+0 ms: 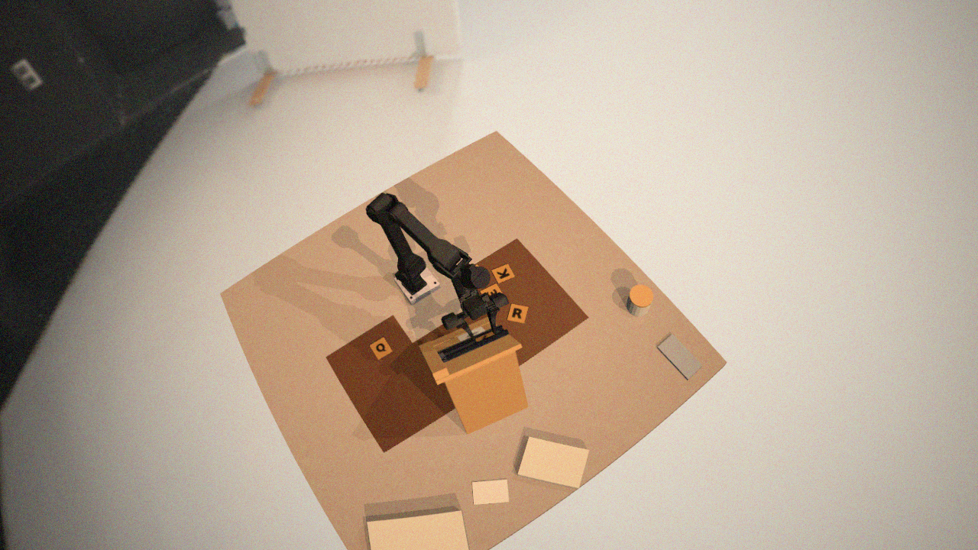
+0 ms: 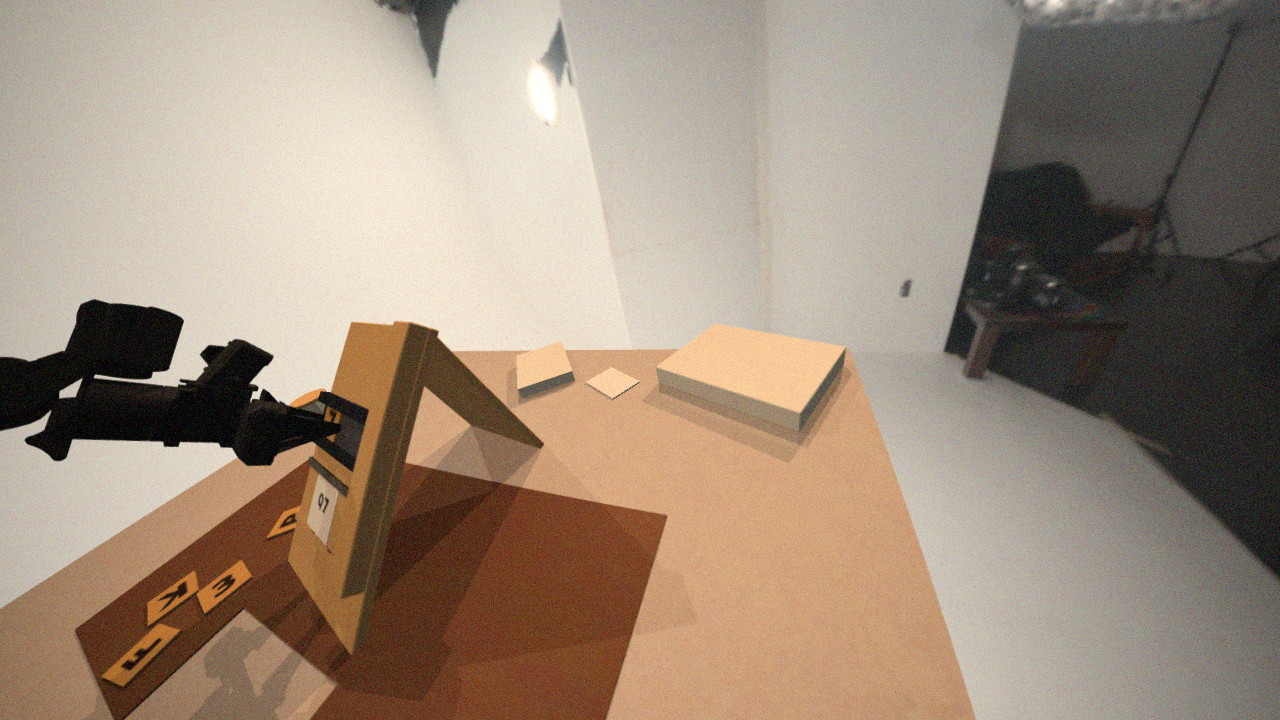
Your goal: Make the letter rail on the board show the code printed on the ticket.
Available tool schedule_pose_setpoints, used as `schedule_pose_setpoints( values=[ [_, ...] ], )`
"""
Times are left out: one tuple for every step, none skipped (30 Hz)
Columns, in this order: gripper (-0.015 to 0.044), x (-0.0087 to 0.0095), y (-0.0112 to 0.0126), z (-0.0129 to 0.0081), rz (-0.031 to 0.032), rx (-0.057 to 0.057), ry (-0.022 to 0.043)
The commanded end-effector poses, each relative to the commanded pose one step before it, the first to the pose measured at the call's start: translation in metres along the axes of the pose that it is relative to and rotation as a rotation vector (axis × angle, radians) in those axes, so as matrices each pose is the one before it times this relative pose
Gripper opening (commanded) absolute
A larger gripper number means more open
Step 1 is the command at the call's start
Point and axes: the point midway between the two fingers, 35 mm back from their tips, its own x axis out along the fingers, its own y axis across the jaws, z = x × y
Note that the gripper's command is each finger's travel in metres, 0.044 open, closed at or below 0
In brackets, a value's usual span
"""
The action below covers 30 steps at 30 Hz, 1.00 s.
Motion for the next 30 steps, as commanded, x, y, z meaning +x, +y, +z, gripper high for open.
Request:
schedule_pose_setpoints(
  values=[
    [0.0000,-0.00001,-0.00297,-0.00089,0.00228,-0.0053,0.00082],
    [0.0000,0.00001,-0.00060,0.00003,-0.00004,0.0000,-0.00001],
    [0.0000,0.00001,-0.00063,0.00003,-0.00004,0.0000,-0.00001],
    [0.0000,0.00001,-0.00066,0.00003,-0.00004,0.0000,-0.00001],
    [0.0000,0.00001,-0.00061,0.00003,-0.00004,0.0000,0.00000],
    [0.0000,0.00001,-0.00060,0.00002,-0.00004,0.0000,-0.00001],
    [0.0000,0.00001,-0.00063,0.00003,-0.00004,0.0000,-0.00001],
    [0.0000,0.00001,-0.00059,0.00002,-0.00004,0.0000,0.00000],
    [0.0000,0.00001,-0.00061,0.00002,-0.00004,0.0000,0.00000],
    [0.0000,0.00001,-0.00061,0.00002,-0.00004,0.0000,-0.00001],
    [0.0000,0.00001,-0.00064,0.00002,-0.00004,0.0000,-0.00001],
    [0.0000,0.00001,-0.00060,0.00002,-0.00004,0.0000,0.00000],
    [0.0000,0.00001,-0.00062,0.00001,-0.00004,0.0000,0.00000],
    [0.0000,0.00001,-0.00062,0.00001,-0.00004,0.0000,-0.00001],
    [0.0000,0.00001,-0.00065,0.00001,-0.00004,0.0000,-0.00001],
    [0.0000,0.00001,-0.00060,0.00001,-0.00004,0.0000,0.00000],
    [0.0000,0.00001,-0.00059,0.00001,-0.00004,0.0000,-0.00001],
    [0.0000,0.00001,-0.00062,0.00001,-0.00004,0.0000,-0.00001],
    [0.0000,0.00001,-0.00058,0.00001,-0.00004,0.0000,0.00000],
    [0.0000,0.00001,-0.00060,0.00000,-0.00004,0.0000,0.00000],
    [0.0000,0.00001,-0.00061,0.00000,-0.00004,0.0000,-0.00001],
    [0.0000,0.00001,-0.00064,0.00000,-0.00004,0.0000,-0.00001],
    [0.0000,0.00001,-0.00059,0.00000,-0.00004,0.0000,0.00000],
    [0.0000,0.00001,-0.00061,0.00000,-0.00004,0.0000,0.00000],
    [0.0000,0.00001,-0.00062,0.00000,-0.00004,0.0000,-0.00001],
    [0.0000,0.00001,-0.00065,0.00000,-0.00004,0.0000,0.00000],
    [0.0000,0.00001,-0.00060,0.00000,-0.00004,0.0000,0.00000],
    [0.0000,0.00001,-0.00062,0.00000,-0.00004,0.0000,0.00000],
    [0.0000,0.00001,-0.00062,0.00000,-0.00004,0.0000,-0.00001],
    [0.0000,0.00001,-0.00058,-0.00001,-0.00004,0.0000,0.00000]
  ],
)
